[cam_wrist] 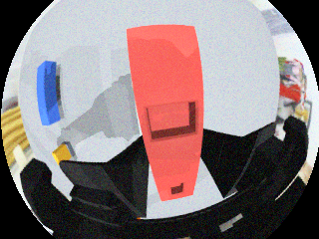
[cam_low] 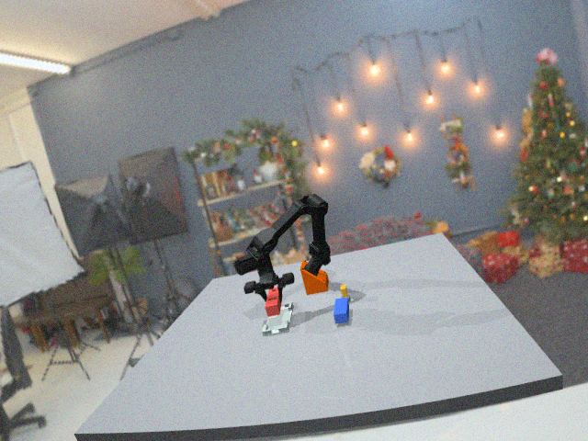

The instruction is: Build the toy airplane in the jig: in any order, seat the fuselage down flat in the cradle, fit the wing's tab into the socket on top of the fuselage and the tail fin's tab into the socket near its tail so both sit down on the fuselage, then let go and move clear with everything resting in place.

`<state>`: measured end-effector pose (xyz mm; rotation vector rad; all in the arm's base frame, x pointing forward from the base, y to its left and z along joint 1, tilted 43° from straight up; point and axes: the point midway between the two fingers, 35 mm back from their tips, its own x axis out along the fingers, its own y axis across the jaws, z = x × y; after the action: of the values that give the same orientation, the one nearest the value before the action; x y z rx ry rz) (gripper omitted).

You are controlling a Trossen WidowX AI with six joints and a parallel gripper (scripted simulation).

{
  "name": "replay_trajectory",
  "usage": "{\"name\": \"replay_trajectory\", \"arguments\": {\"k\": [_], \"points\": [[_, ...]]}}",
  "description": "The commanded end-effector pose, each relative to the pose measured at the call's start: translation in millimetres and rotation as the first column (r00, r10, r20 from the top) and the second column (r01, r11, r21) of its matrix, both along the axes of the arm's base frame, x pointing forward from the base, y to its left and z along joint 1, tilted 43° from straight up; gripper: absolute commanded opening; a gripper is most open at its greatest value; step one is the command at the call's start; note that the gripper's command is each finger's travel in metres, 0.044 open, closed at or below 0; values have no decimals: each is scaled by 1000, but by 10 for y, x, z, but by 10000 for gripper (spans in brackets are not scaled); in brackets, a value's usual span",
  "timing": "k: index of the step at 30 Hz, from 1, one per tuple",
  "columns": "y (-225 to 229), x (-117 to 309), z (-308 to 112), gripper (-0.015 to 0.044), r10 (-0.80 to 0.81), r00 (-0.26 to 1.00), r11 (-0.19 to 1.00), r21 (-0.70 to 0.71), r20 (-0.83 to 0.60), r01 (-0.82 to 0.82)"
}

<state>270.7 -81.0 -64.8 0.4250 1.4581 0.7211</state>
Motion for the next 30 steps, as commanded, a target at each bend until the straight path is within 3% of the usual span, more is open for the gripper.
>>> {"name": "replay_trajectory", "arguments": {"k": [1,6,30], "points": [[-11,-9,-44,79,9,1000,1000,-2,2,-9],[-9,-12,-46,195,9,1000,1000,-2,2,-9],[27,-12,-91,195,9,1000,1000,-2,2,-9]]}}
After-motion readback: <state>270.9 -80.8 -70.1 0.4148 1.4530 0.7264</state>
